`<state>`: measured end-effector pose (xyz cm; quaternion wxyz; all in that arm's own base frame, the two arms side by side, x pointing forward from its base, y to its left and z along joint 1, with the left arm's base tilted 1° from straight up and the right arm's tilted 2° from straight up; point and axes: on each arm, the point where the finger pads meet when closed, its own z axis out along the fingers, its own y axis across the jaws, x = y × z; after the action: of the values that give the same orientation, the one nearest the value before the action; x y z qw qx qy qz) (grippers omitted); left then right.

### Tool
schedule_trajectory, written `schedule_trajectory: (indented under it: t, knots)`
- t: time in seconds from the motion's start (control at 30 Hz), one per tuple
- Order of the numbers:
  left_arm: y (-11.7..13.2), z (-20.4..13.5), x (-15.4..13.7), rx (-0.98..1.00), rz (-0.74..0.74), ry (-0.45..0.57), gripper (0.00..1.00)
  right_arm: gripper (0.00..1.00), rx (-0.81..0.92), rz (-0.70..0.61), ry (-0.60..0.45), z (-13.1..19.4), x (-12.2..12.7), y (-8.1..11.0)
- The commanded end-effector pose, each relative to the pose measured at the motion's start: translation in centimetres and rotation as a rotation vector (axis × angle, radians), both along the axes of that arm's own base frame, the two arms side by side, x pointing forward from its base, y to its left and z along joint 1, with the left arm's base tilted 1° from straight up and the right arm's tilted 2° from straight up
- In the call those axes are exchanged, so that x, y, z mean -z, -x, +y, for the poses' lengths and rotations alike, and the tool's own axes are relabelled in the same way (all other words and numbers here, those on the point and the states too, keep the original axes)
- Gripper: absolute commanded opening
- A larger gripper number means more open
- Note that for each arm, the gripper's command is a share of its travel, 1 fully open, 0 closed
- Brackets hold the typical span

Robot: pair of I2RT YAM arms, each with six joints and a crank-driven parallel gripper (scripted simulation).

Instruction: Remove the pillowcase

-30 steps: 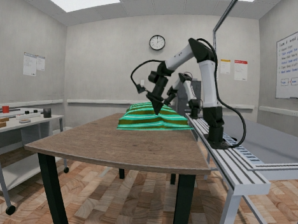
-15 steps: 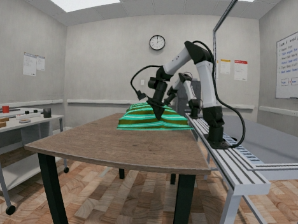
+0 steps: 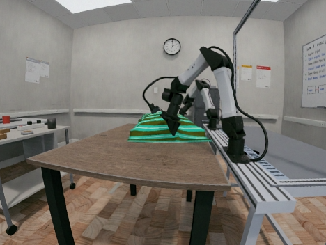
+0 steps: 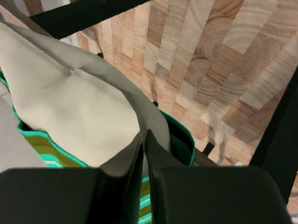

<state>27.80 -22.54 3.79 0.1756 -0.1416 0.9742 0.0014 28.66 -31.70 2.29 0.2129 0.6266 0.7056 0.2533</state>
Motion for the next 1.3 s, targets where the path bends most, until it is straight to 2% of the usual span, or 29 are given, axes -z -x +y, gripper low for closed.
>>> schedule_trajectory:
  t: [0.0, 0.37, 0.87, 0.9, 1.27]
  knots:
    - [0.3, -0.3, 1.5, 0.01, 0.011, -0.007, 0.63, 0.01, -0.022, -0.041, 0.082, -1.3, -1.8, -1.2]
    - [0.2, -0.1, 3.3, 0.006, 0.006, -0.01, 0.63, 0.01, -0.022, -0.041, 0.082, -1.3, -1.8, -1.2]
    - [-0.3, -0.4, 2.6, 0.001, -0.016, 0.008, 0.63, 0.01, -0.022, -0.041, 0.082, -1.3, -1.8, -1.2]
    - [0.4, -0.1, 3.7, 0.006, 0.008, -0.015, 0.63, 0.01, -0.022, -0.041, 0.082, -1.3, -1.8, -1.2]
    - [0.1, -0.1, 3.8, -0.002, 0.003, -0.009, 0.63, 0.01, -0.022, -0.041, 0.082, -1.3, -1.8, -1.2]
